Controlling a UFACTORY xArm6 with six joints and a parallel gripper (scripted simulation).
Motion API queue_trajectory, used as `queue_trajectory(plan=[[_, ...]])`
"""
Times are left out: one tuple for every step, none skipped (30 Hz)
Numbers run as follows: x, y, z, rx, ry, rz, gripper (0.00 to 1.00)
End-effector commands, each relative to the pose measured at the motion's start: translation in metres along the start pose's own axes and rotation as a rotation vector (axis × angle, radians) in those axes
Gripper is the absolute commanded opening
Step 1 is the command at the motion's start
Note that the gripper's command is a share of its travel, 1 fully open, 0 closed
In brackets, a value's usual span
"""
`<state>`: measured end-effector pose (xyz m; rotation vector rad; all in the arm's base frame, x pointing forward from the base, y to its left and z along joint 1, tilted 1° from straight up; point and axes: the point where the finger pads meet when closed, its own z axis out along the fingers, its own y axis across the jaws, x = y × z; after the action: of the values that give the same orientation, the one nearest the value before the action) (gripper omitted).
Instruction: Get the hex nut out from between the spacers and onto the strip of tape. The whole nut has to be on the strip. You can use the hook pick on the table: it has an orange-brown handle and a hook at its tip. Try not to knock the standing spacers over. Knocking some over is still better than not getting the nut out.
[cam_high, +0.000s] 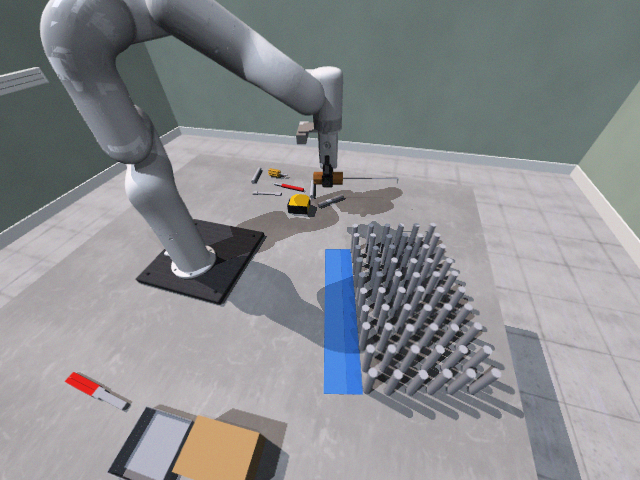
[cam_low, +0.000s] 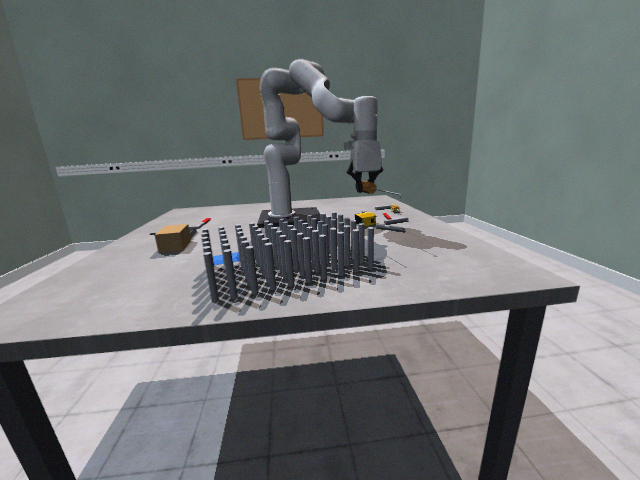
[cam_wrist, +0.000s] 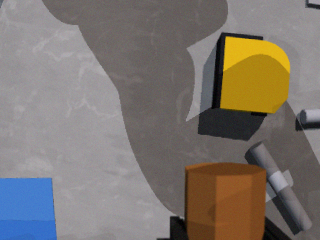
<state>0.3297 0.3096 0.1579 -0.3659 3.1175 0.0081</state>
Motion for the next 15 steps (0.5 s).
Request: queue_trajectory(plan=[[-0.001,0.001,-0.002,-0.002,-0.004,0.0,0.0],[-0.001,0.001,-0.002,-0.002,-0.004,0.0,0.0],[-0.001,0.001,-0.002,-0.002,-0.004,0.0,0.0],[-0.001,0.0,-0.002,-0.002,-0.004,0.0,0.0],[0.0,-0.001,-0.002,-0.002,-0.004,0.0,0.0],[0.001,-0.005,-0.002,-0.002,-0.004,-0.001,0.0],[0.004,-0.011,-0.002,-0.002,-0.004,-0.001,0.0],[0.008,-0.02,-0.003,-0.002,-0.004,-0.002,0.0],[0.015,-0.032,-0.002,-0.002,-0.004,-0.004,0.0],[0.023,-0.048,-0.002,-0.003,-0.004,-0.006,0.0],[0.032,-0.069,-0.002,-0.003,-0.004,-0.008,0.0],[0.039,-0.081,-0.002,-0.003,-0.003,-0.011,0.0],[0.043,-0.09,-0.002,-0.003,-0.003,-0.014,0.0],[0.049,-0.101,-0.001,-0.003,-0.003,-0.017,0.0],[0.055,-0.113,0.0,-0.003,-0.003,-0.02,0.0]])
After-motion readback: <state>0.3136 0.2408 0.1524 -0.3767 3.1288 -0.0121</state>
